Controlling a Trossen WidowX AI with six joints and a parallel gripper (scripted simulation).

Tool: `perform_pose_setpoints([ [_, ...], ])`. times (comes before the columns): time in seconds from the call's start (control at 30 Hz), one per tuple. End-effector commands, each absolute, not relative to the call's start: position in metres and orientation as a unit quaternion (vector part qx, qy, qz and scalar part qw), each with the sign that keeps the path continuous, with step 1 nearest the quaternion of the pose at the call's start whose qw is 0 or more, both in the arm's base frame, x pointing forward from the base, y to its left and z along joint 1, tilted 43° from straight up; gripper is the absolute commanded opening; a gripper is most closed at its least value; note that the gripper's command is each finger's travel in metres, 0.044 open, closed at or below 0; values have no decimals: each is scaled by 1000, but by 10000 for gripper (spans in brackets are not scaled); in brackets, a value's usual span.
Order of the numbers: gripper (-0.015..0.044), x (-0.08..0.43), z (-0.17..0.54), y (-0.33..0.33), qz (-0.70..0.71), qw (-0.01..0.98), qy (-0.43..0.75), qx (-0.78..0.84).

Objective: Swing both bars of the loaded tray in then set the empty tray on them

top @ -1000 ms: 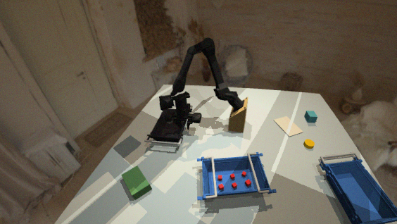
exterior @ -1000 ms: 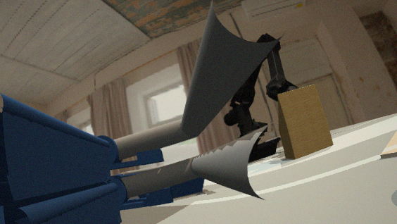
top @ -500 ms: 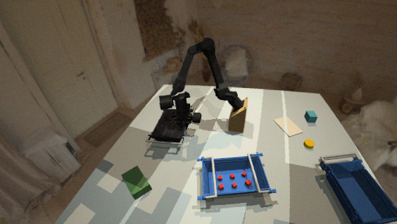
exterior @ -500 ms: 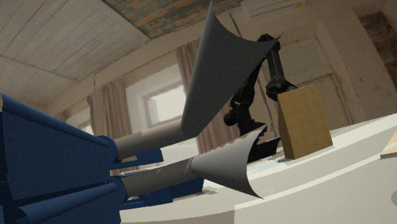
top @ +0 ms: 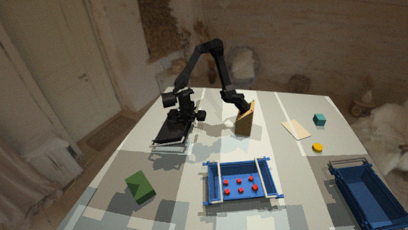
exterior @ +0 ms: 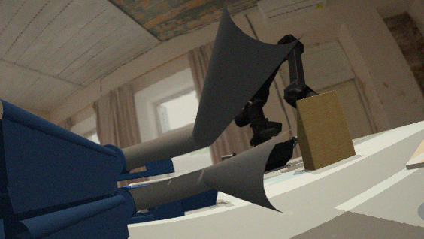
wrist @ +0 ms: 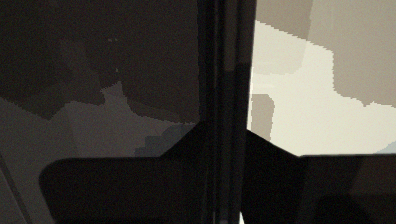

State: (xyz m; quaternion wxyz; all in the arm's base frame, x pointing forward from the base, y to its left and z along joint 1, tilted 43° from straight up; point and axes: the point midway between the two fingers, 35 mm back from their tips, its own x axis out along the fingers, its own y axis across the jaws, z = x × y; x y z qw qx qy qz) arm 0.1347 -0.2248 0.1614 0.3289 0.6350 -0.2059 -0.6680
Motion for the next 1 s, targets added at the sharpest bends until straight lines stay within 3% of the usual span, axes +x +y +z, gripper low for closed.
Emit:
perform_pose_setpoints([
  [0.0, 0, 135, 174, -209, -668, 328, -199, 638],
  [0.97, 0, 141, 248, -164, -669, 324, -196, 640],
])
